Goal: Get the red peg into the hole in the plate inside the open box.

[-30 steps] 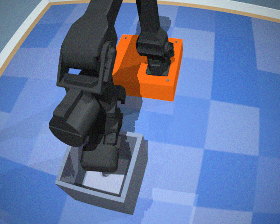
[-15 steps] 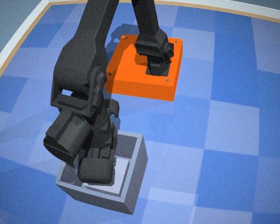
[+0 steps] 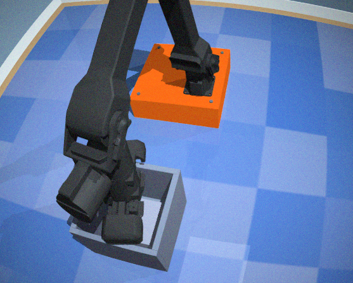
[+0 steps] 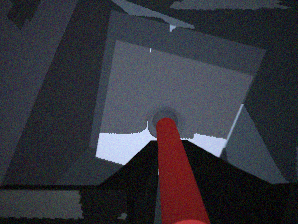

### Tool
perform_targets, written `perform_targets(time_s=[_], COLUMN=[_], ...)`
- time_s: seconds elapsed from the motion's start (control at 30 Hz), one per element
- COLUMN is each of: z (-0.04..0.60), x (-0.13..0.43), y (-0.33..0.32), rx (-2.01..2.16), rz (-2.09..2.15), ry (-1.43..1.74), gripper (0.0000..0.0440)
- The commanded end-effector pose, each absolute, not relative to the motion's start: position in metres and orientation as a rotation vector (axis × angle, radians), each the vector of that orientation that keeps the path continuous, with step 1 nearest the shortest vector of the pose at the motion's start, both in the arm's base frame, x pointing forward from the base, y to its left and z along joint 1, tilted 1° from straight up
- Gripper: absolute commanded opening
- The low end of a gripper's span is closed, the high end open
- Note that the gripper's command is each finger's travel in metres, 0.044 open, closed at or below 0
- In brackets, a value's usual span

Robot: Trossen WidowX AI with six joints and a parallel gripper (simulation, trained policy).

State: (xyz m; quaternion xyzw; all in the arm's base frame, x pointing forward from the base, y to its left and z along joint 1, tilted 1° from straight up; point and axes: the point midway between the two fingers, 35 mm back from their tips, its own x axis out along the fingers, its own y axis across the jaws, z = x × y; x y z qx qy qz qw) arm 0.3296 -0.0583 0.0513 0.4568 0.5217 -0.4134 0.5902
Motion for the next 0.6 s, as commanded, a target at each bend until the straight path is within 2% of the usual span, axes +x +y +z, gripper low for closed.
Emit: perform_targets(time_s=[0.0, 0.17, 0.27, 0.4, 0.57], z=[0.044, 0.04, 0.041, 0.048, 0.058], x=[0.331, 0.331, 0.332, 0.335, 0.337], y=[-0.061, -0.06, -0.058, -0.061, -0.063], rx=[1.043, 1.028, 1.046, 1.084, 1.142], rz=[-0.965, -0.964, -0.952, -0.934, -0.911], ry=[1.23, 1.266, 1.286, 1.305, 1.331], gripper=[0.0028, 0.0117, 0.0118, 0.0159, 0.0183])
